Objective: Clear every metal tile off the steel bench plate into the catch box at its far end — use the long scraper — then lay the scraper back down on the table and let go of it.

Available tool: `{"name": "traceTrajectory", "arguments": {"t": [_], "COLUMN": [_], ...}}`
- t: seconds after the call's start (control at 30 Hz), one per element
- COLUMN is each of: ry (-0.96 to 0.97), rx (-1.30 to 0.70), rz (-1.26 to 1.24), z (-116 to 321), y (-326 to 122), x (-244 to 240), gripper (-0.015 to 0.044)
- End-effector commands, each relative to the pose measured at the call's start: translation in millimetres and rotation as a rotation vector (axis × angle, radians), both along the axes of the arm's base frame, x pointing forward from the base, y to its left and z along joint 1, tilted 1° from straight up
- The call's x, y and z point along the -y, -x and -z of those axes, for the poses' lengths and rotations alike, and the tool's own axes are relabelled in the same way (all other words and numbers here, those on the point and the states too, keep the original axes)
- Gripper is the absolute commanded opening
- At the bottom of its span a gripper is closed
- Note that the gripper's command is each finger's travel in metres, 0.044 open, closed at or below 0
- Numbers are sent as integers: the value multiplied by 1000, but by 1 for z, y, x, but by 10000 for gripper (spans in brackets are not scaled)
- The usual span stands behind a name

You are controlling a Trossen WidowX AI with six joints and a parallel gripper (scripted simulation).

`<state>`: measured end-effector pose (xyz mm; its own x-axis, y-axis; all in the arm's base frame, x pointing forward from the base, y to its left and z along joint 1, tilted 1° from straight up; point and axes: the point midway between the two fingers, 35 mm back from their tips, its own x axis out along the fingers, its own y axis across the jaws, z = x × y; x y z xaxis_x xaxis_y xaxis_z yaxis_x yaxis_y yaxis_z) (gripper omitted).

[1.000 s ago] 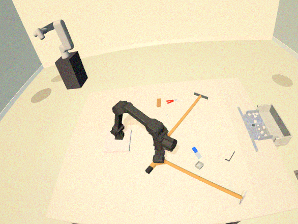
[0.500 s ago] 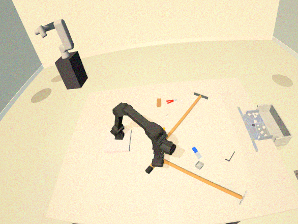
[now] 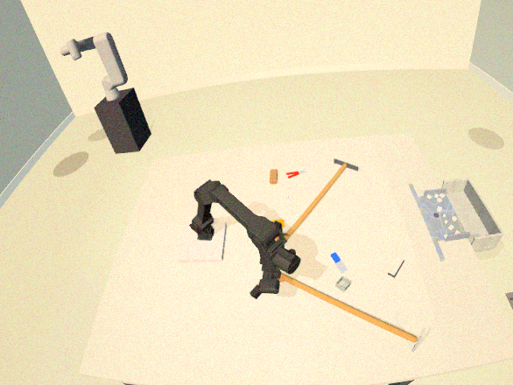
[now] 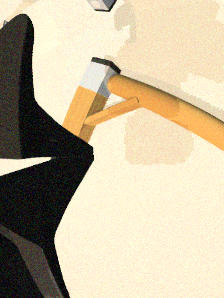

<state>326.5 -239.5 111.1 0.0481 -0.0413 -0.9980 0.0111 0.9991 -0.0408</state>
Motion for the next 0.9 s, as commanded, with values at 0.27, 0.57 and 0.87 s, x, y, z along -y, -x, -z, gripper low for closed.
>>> {"name": "traceTrajectory", "arguments": {"t": [0.27,0.57,0.87], "ry": [-2,8,17], "rx": [-1,8,18], "rz": [-4,0,0], "z": [1,-21,-51], "y": [4,3,4], "x": [19,17,16], "gripper": [0,0,0]}}
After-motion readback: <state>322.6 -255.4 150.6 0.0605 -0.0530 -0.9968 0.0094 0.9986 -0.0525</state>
